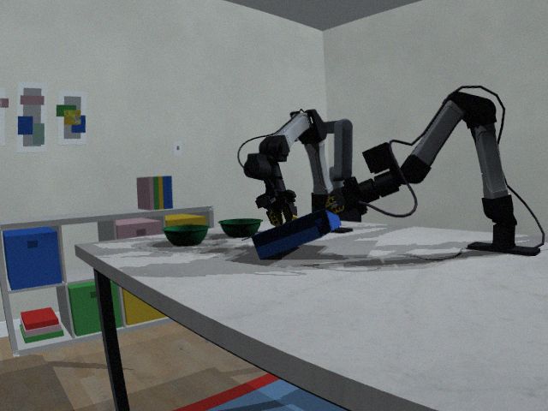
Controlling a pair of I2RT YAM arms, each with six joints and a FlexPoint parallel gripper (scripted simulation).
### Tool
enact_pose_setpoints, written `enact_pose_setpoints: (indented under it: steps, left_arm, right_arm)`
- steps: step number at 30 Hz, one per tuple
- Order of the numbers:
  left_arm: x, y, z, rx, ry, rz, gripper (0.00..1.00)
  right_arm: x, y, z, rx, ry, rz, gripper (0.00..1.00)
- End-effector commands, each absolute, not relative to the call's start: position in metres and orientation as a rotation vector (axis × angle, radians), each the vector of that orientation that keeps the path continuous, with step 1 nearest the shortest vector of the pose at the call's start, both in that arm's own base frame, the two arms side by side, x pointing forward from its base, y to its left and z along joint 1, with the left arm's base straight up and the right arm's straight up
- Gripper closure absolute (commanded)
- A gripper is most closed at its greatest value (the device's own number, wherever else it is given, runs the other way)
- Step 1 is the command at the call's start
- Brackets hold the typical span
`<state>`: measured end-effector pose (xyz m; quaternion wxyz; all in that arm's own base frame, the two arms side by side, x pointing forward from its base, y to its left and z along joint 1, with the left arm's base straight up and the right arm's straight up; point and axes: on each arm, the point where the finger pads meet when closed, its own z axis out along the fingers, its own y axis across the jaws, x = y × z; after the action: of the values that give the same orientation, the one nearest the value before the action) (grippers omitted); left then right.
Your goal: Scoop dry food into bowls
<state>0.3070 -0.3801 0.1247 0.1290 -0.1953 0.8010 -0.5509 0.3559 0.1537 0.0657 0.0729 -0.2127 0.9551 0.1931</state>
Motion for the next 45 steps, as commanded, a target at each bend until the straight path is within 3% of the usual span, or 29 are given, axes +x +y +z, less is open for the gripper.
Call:
enact_pose_setpoints:
  steps: [1, 21, 45]
  left_arm:
    - [0.313, -0.391, 0.147, -0.498, 2.259, -1.663, 1.0]
    - [0.313, -0.391, 0.147, -0.498, 2.259, -1.663, 1.0]
    - [0.313, -0.391, 0.147, -0.498, 2.259, -1.663, 1.0]
  right_arm:
    - [0.362, 0.166, 0.073, -0.632, 2.787, 0.606, 1.0]
    - [0.354, 0.163, 0.052, -0.615, 2.858, 0.608, 1.0]
    - [0.396, 0.18, 0.059, -0.617, 2.762, 0.621, 1.0]
